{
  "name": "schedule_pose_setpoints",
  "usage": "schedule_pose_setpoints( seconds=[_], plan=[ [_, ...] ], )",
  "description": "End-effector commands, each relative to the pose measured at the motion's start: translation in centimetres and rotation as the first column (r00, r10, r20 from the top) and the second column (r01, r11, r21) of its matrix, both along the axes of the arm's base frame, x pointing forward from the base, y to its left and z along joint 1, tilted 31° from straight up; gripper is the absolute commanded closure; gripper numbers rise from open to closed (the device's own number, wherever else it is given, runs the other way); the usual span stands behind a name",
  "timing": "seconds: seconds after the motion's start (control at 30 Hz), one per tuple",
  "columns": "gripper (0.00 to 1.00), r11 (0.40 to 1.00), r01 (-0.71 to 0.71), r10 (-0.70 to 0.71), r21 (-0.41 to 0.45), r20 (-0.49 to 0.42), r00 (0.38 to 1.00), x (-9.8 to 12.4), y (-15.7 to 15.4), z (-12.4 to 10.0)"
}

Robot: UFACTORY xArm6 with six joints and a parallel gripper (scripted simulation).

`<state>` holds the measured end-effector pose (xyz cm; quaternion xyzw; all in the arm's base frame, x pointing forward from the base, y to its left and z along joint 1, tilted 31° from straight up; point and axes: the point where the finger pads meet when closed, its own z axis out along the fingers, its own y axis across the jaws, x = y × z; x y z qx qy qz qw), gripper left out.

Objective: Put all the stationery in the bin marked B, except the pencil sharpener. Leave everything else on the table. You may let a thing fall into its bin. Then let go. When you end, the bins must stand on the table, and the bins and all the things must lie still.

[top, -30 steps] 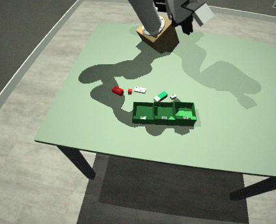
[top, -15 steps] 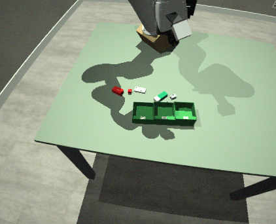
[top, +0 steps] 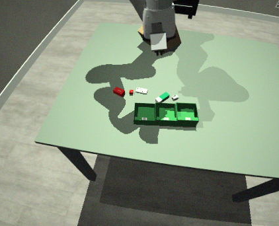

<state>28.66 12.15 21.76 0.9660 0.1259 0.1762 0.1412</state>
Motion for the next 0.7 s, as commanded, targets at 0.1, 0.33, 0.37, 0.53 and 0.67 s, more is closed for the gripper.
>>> schedule_pose_setpoints(
  seconds=[0.1, 0.33, 0.37, 0.53, 0.67],
  plan=[
    [0.93, 0.986, 0.168, -0.166, -0.017, 0.08, 0.983, 2.0, -3.1, 0.8],
    [0.93, 0.983, 0.185, -0.182, -0.018, 0.088, 0.979, 2.4, -3.9, 1.0],
    [0.93, 0.983, 0.185, -0.182, -0.018, 0.088, 0.979, 2.4, -3.9, 1.0],
    [0.93, 0.983, 0.185, -0.182, -0.018, 0.088, 0.979, 2.4, -3.9, 1.0],
    [0.93, 0.993, 0.099, -0.095, -0.062, 0.062, 0.994, 3.9, -4.0, 0.3]
  ],
)
